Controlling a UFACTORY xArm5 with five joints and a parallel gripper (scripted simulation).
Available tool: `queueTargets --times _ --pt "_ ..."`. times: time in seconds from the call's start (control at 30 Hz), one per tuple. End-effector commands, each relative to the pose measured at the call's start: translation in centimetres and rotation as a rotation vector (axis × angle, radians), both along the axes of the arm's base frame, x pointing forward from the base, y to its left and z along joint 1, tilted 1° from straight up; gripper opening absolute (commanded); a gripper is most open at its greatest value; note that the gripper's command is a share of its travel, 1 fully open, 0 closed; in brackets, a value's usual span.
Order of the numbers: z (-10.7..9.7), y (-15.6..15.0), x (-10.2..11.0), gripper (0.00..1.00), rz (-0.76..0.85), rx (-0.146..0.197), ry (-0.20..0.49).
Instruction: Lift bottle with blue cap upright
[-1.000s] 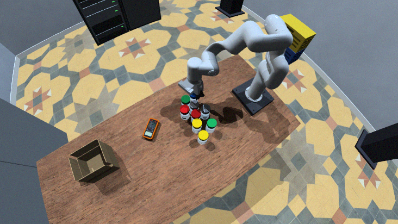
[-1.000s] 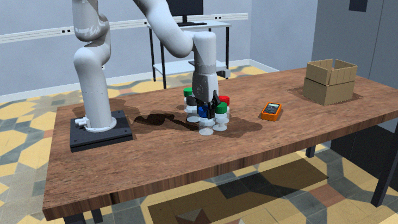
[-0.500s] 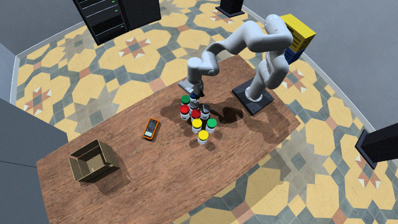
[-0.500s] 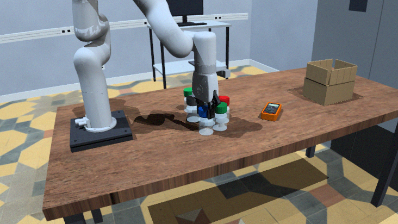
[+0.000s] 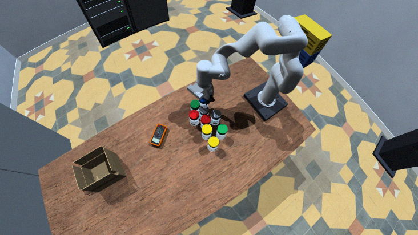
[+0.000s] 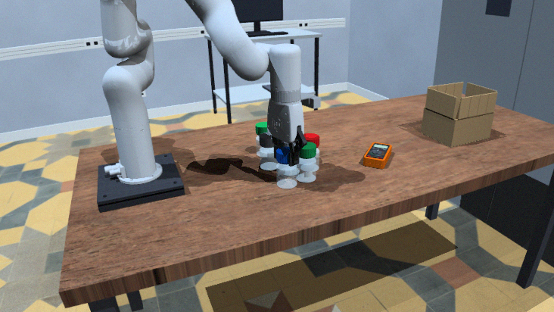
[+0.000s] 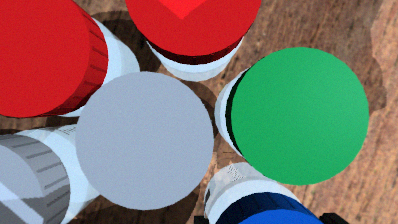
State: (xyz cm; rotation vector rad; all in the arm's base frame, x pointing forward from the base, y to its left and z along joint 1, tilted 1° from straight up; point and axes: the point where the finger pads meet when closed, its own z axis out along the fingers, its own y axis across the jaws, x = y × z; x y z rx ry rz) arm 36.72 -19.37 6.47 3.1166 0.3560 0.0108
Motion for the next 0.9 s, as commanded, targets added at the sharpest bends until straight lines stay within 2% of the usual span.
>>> queueTargets --times 0.0,0.53,0.87 --pt "0.12 -0.06 0.11 0.00 0.000 -0.002 -0.003" --pt "0.24 -0.06 0.11 0.00 0.000 -0.002 -0.003" --pt "1.12 -0.05 0.10 0.00 0.000 -0.003 -0.002"
